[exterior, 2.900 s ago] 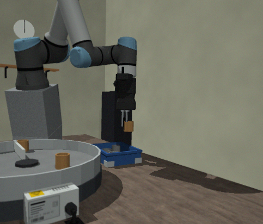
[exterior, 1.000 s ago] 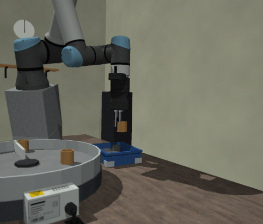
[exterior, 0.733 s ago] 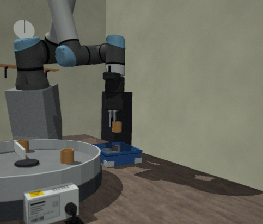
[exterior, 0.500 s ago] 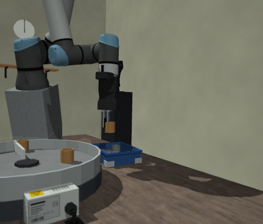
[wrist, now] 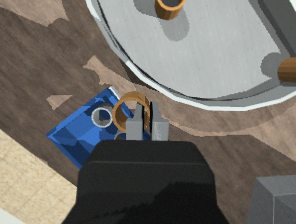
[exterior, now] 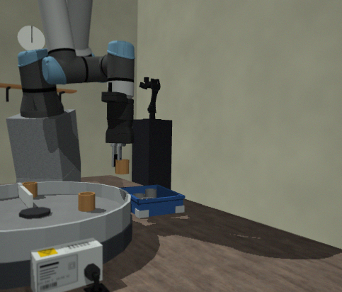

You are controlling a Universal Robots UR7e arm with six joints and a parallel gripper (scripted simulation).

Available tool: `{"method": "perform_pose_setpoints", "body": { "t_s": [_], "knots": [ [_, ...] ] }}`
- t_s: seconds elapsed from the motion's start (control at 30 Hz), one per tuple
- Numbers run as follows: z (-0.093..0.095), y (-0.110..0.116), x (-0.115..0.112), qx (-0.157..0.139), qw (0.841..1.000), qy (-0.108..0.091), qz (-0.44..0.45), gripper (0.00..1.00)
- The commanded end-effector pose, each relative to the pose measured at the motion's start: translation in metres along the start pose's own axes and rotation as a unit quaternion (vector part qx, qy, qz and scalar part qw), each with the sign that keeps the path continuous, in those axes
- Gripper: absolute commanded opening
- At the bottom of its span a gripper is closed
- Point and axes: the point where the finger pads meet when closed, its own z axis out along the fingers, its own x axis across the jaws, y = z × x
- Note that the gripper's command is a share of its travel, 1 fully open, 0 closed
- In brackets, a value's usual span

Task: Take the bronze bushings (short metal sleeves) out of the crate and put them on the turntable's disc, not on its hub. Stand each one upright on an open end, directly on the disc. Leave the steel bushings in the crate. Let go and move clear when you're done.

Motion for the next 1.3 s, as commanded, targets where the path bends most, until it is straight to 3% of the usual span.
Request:
{"method": "perform_pose_setpoints", "body": {
  "t_s": [0.0,0.53,1.27],
  "knots": [
    [-0.001,-0.014,0.018,0.0,1.0,-0.002,-0.001,0.0],
    [0.0,-0.06,0.081,0.0,1.0,-0.002,-0.001,0.0],
    [0.0,-0.111,0.151,0.0,1.0,-0.002,-0.001,0.0]
  ]
}}
